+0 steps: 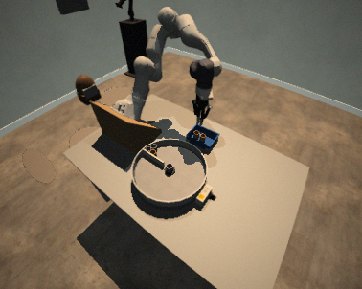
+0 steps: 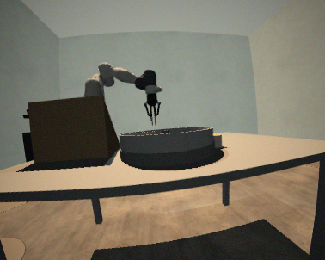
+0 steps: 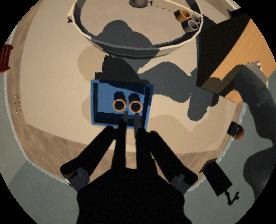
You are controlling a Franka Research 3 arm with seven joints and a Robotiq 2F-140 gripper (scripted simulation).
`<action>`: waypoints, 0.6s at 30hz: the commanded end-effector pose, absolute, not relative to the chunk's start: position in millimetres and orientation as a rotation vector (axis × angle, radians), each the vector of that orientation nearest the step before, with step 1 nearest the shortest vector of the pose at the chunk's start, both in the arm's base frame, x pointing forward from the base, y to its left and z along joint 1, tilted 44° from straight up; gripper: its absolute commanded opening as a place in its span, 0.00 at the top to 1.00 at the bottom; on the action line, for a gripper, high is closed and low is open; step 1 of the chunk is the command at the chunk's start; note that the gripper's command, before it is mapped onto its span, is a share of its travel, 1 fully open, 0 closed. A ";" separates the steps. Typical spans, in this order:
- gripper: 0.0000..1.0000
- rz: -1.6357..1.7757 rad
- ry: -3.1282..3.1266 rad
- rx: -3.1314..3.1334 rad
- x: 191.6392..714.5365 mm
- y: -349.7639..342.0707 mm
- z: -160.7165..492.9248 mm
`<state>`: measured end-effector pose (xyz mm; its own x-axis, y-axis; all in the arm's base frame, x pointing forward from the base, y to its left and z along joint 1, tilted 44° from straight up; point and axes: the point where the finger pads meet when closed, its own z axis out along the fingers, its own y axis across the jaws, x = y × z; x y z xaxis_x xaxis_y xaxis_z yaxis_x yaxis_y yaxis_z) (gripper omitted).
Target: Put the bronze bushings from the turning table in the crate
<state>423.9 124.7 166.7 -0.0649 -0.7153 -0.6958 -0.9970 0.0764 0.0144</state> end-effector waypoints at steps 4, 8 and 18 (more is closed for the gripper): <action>0.90 0.700 1.839 -1.690 424.4 123.6 167.8; 0.90 0.700 1.839 -1.689 422.5 120.0 164.3; 0.90 0.700 1.839 -1.690 389.0 52.2 96.8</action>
<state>397.7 73.0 117.6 -0.1539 -0.7065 -0.6908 -0.9872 0.1396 0.0771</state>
